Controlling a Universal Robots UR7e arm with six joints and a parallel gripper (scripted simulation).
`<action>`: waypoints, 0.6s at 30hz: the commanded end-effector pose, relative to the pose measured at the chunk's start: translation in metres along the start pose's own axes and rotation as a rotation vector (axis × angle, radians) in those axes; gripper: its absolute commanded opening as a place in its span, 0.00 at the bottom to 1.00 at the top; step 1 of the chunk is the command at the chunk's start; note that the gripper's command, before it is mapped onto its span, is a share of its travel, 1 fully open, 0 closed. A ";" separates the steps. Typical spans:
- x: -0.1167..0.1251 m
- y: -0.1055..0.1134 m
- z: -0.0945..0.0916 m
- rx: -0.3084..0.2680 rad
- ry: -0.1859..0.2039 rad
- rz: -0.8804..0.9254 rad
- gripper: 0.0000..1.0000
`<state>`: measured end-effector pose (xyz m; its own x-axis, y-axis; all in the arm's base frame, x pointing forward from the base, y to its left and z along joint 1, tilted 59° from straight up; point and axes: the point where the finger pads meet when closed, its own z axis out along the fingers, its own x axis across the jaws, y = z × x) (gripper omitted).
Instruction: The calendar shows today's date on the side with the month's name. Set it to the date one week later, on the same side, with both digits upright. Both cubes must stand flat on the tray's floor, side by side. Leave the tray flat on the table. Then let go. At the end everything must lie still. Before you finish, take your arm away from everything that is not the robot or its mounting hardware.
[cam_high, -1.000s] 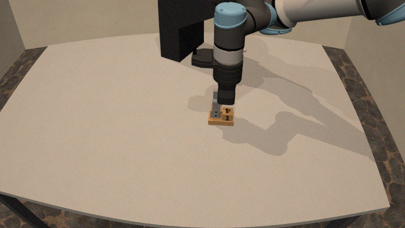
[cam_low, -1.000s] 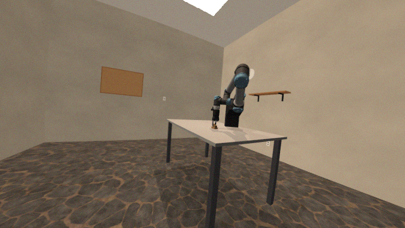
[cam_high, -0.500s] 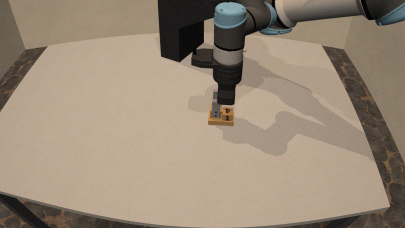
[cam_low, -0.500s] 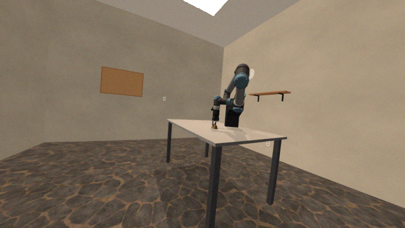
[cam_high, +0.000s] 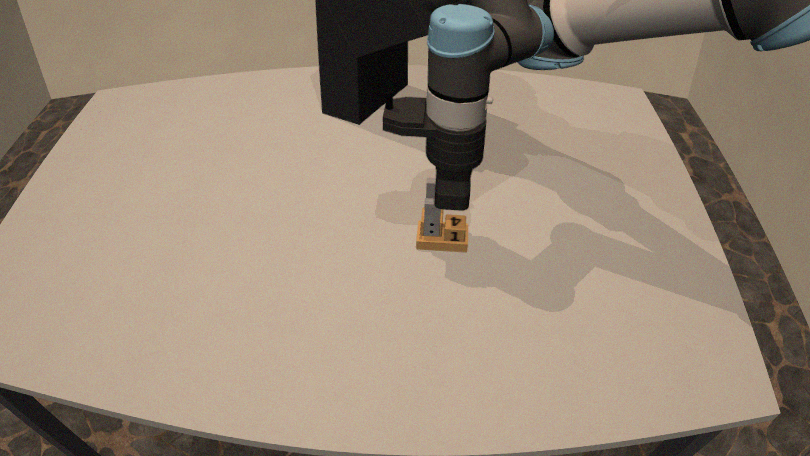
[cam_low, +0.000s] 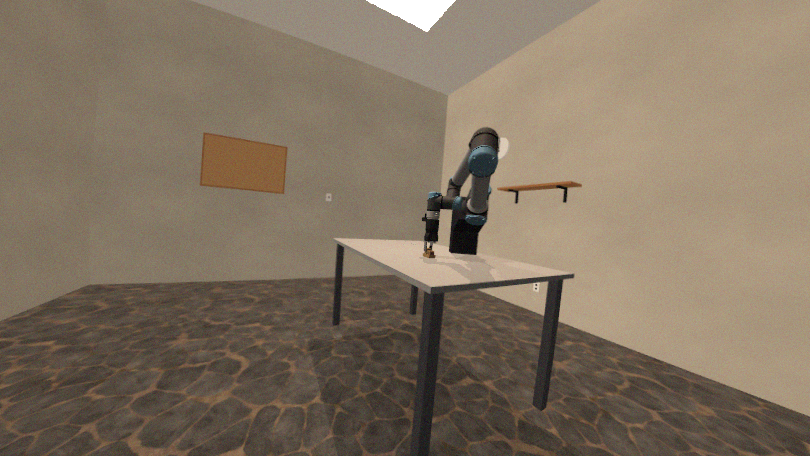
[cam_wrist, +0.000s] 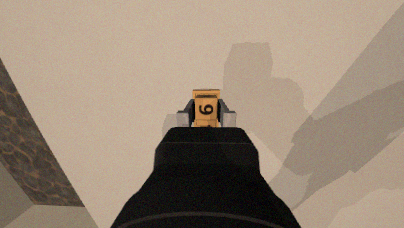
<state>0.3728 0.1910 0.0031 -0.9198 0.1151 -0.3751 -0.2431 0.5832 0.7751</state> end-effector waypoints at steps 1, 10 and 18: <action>-0.001 0.000 0.000 0.000 0.000 -0.002 0.57; -0.001 0.000 0.001 -0.001 0.001 -0.001 0.57; -0.001 0.000 0.004 -0.001 0.001 -0.001 0.57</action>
<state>0.3730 0.1931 0.0021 -0.9202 0.1140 -0.3745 -0.2435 0.5824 0.7756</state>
